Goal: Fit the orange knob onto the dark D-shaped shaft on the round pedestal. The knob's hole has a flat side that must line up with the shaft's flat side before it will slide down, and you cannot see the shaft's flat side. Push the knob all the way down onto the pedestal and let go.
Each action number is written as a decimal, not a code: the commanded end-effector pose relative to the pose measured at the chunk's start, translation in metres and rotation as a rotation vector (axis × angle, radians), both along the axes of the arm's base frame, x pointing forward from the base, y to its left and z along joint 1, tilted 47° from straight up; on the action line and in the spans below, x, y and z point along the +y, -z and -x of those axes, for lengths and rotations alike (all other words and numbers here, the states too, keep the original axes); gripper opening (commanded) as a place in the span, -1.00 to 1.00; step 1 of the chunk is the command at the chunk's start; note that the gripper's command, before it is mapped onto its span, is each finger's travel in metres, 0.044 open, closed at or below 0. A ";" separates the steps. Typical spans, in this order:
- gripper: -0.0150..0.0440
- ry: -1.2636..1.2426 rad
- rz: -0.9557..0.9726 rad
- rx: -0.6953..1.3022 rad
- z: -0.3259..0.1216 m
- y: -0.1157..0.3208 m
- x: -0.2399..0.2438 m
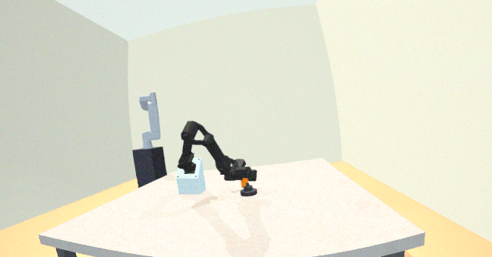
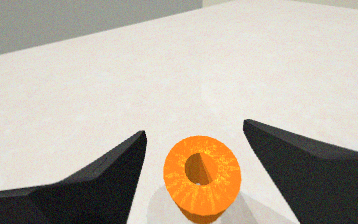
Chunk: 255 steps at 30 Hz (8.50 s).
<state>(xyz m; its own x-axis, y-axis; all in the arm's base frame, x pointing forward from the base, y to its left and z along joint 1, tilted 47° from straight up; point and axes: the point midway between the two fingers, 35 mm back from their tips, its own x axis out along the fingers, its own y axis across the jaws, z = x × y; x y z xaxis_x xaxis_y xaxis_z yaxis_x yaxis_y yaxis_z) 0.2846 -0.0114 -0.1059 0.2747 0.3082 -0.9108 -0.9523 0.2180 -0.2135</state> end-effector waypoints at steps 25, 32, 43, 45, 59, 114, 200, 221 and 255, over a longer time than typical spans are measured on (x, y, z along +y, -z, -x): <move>1.00 0.113 0.236 0.230 0.005 -0.039 0.067; 1.00 0.236 0.814 0.339 0.008 -0.051 0.067; 1.00 0.243 1.092 0.245 -0.002 -0.073 0.074; 1.00 0.243 1.092 0.245 -0.002 -0.073 0.074; 1.00 1.169 0.848 -0.014 -0.002 -0.072 0.074; 1.00 1.494 0.716 -0.119 -0.003 -0.015 0.016; -0.49 1.489 0.701 -0.106 -0.025 -0.105 0.052; -0.49 1.491 0.706 -0.114 -0.039 -0.132 -0.008; -0.49 1.508 0.717 -0.130 -0.041 -0.132 -0.057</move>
